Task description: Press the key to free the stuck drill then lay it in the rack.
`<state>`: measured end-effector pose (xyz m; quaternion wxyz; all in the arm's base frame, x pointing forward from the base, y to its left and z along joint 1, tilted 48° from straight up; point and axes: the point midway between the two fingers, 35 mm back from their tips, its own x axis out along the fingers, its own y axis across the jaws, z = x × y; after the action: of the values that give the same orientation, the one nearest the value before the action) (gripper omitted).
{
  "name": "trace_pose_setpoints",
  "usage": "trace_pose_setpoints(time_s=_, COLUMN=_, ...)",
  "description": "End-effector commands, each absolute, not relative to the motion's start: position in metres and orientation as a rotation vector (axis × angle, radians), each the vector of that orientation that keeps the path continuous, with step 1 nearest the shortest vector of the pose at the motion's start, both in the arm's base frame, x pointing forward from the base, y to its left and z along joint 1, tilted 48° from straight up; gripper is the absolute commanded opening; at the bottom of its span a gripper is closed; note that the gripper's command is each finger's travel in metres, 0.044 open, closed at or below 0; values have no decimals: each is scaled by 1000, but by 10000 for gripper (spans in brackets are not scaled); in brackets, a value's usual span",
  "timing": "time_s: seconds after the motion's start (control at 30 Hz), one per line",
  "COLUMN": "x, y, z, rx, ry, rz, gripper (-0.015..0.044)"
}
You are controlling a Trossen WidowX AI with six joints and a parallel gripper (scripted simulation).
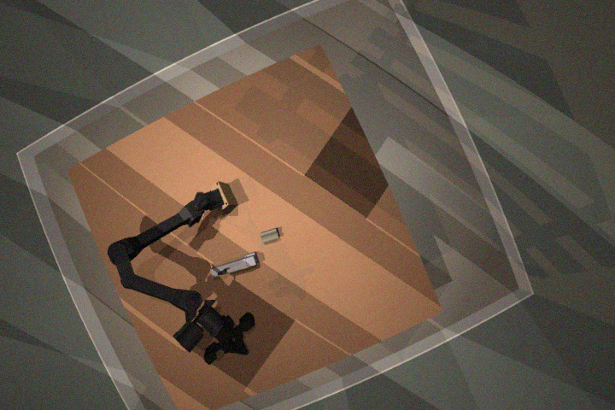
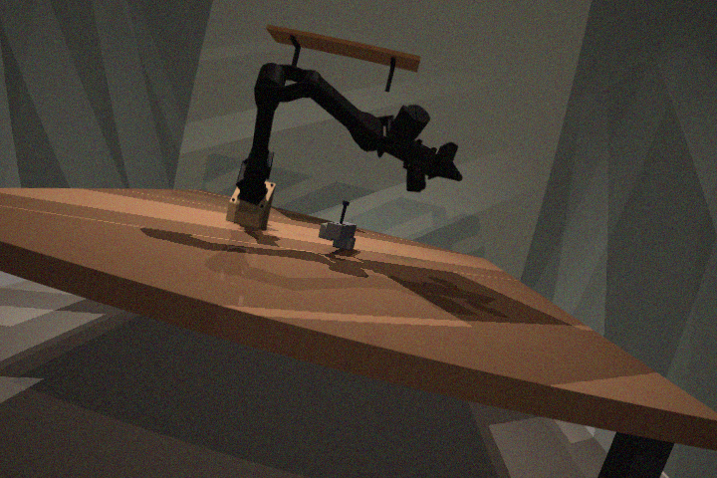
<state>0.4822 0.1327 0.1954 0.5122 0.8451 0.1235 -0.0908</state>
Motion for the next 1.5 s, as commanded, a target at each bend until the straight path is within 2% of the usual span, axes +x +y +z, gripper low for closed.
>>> trace_pose_setpoints(time_s=0.0, x=437, y=123, z=127, rx=1360, ry=524, rz=-558, gripper=0)
trace_pose_setpoints(time_s=0.33, x=349, y=87, z=95, rx=425, ry=912, rz=-721, gripper=0)
trace_pose_setpoints(time_s=0.73, x=265, y=39, z=135, rx=-609, ry=1340, rz=-634, gripper=0)
trace_pose_setpoints(time_s=1.47, x=265, y=28, z=128, rx=-620, ry=1344, rz=-632, gripper=0)
